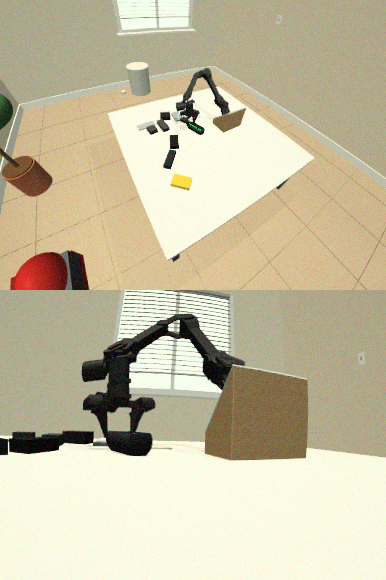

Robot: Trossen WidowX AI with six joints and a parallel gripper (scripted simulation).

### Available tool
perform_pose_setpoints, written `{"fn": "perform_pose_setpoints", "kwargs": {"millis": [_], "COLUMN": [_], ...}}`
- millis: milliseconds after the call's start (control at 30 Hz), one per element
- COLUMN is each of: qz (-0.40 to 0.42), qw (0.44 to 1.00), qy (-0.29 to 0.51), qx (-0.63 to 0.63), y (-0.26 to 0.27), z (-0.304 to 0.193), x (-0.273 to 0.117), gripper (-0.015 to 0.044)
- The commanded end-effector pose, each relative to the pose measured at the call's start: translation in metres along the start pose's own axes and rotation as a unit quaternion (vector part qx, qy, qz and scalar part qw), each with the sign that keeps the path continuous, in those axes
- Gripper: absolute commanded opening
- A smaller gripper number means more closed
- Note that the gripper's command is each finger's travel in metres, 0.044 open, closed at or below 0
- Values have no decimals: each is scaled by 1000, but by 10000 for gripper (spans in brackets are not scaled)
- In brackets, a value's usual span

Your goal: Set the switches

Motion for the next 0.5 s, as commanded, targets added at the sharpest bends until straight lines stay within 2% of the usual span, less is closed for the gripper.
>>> {"fn": "perform_pose_setpoints", "kwargs": {"millis": [0,467], "qz": [1,1], "qw": [1000,1000], "qy": [0,0], "qx": [-2,-2], "y": [0,1], "z": [0,-3], "x": [0,-5], "gripper": [327,336]}}
Point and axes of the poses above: the point midway between the two fingers, 35 mm back from their tips, its own x axis out along the fingers, its own y axis across the jaws, z = x × y, the point moved 1 cm from there along -x, back along the fingers, and after that the axes turned 5 degrees about -x, right-handed, at the moved point
